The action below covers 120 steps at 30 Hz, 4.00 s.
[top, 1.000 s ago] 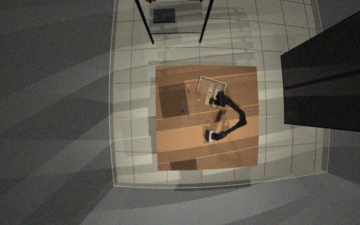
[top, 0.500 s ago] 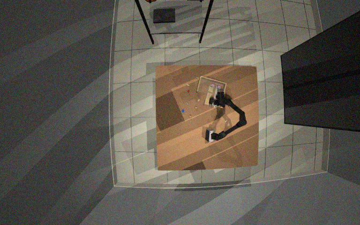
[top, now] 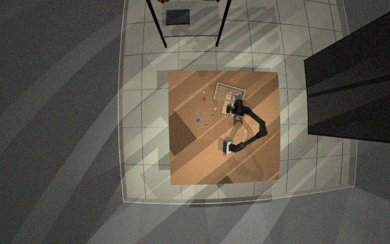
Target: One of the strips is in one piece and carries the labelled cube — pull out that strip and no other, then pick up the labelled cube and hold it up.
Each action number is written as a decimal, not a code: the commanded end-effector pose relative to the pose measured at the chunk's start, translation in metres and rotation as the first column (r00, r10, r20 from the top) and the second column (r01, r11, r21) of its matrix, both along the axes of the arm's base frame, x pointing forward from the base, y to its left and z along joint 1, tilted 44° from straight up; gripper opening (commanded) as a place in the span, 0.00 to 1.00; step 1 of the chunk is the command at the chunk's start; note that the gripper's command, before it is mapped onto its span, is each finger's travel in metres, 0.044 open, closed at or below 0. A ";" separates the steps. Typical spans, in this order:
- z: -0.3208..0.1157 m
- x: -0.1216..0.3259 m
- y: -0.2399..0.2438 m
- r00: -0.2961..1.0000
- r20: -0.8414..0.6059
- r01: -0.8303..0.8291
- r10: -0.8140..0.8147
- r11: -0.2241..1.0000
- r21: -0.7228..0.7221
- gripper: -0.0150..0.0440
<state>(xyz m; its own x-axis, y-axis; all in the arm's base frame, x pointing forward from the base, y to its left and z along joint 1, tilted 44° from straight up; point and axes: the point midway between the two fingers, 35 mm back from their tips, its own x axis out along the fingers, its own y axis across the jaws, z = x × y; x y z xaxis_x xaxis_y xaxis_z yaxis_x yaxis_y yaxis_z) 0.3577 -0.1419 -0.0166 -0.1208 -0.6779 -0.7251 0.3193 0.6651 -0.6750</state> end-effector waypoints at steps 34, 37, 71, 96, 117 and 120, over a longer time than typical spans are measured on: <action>-0.006 -0.020 0.005 1.000 -0.006 -0.002 0.002 1.000 -0.003 0.25; -0.007 -0.024 0.006 1.000 -0.006 -0.002 0.002 1.000 -0.003 0.25; -0.017 -0.073 0.022 1.000 -0.009 -0.002 0.002 1.000 -0.002 0.25; -0.023 -0.107 0.034 1.000 -0.010 -0.002 0.002 1.000 -0.001 0.25; -0.027 -0.136 0.045 1.000 -0.012 -0.002 0.002 1.000 0.000 0.25; -0.028 -0.140 0.046 1.000 -0.012 -0.002 0.002 1.000 0.000 0.25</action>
